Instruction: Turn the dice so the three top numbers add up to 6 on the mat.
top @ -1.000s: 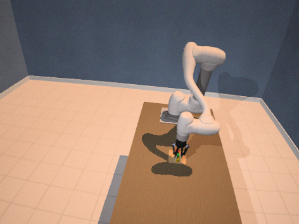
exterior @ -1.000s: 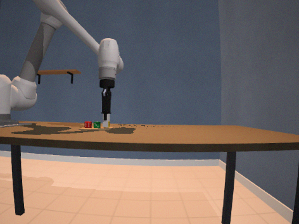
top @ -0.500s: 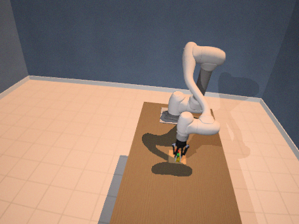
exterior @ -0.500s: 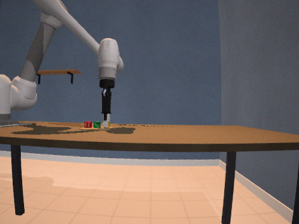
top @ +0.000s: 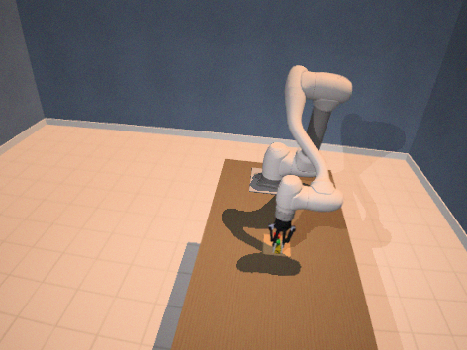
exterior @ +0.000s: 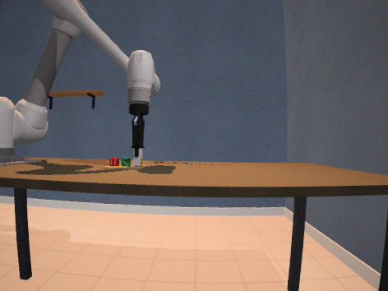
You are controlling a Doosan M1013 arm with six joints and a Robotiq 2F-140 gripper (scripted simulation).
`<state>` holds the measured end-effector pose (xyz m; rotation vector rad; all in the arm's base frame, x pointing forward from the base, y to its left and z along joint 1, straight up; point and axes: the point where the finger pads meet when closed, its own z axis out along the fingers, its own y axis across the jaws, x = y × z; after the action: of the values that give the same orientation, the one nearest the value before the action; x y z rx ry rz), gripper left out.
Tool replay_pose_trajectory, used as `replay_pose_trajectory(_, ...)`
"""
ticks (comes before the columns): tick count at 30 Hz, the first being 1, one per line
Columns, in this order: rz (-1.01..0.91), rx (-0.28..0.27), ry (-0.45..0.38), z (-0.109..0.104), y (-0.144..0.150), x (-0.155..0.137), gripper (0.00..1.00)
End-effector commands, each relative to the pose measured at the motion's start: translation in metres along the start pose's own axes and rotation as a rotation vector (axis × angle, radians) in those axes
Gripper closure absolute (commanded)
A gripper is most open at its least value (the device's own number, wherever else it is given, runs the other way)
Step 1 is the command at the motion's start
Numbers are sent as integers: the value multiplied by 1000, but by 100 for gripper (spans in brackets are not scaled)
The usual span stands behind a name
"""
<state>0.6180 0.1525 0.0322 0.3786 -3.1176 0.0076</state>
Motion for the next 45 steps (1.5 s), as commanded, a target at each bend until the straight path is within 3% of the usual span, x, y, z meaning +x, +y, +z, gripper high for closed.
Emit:
replay_pose_trajectory(1,0,0,0,1,0,0,84)
replay_pose_trajectory(45,0,0,0,2,0,0,82)
